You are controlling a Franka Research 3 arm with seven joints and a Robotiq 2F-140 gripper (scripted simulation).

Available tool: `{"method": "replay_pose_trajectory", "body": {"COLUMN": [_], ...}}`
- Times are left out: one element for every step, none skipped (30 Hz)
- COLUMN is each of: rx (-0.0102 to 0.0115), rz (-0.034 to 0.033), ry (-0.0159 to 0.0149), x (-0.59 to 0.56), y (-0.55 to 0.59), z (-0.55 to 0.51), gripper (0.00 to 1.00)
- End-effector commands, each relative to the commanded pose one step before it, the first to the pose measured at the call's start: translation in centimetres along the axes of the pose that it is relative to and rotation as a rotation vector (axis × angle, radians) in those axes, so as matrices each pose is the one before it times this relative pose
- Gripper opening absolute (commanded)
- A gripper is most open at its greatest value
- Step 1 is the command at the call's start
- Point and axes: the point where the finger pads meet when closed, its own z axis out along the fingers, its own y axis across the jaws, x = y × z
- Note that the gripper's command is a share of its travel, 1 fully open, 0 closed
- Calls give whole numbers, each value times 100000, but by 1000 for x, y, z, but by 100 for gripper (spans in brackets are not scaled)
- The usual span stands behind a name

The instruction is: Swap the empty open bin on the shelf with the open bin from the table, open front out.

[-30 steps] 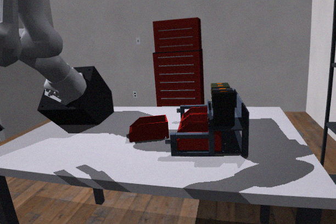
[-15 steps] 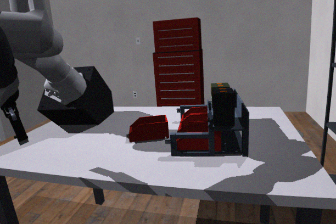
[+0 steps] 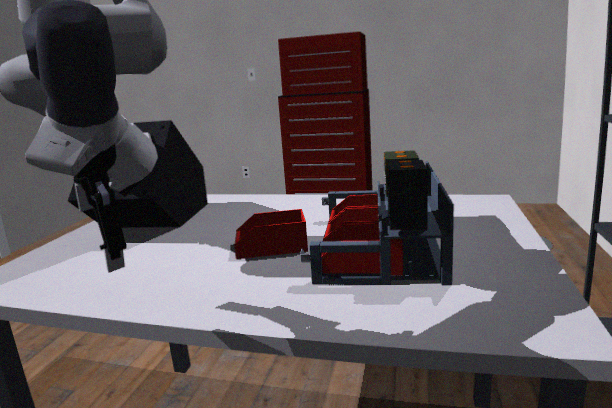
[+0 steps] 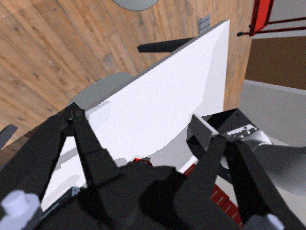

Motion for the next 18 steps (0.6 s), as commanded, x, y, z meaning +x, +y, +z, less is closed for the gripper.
{"method": "replay_pose_trajectory", "body": {"rx": [11715,0,2180,2146,2109,2068,2023,0,1976,1926,0,0,1873,1818,1761,1702,1642,1581], "rz": [15674,0,1066,1080,1094,1109,1123,0,1137,1150,0,0,1164,1177,1189,1201,1212,1223], "ry": [-84,0,-557,-621,-684,-744,-801,0,-856,-907,0,0,-955,-1000,-1041,-1078,-1112,-1141], "x": [-3610,0,-1170,-1185,-1198,-1207,-1213,0,-1217,-1216,0,0,-1213,-1206,-1197,-1184,-1168,-1149], "y": [-3764,0,-463,-421,-377,-332,-286,0,-239,-192,0,0,-144,-97,-50,-3,42,87], "z": [-1128,0,-222,-206,-191,-175,-160,0,-144,-129,0,0,-115,-101,-87,-74,-61,-49], "gripper": [100,100,100,100,100,100,100,100,100,100,100,100,100,100,100,100,100,100]}}
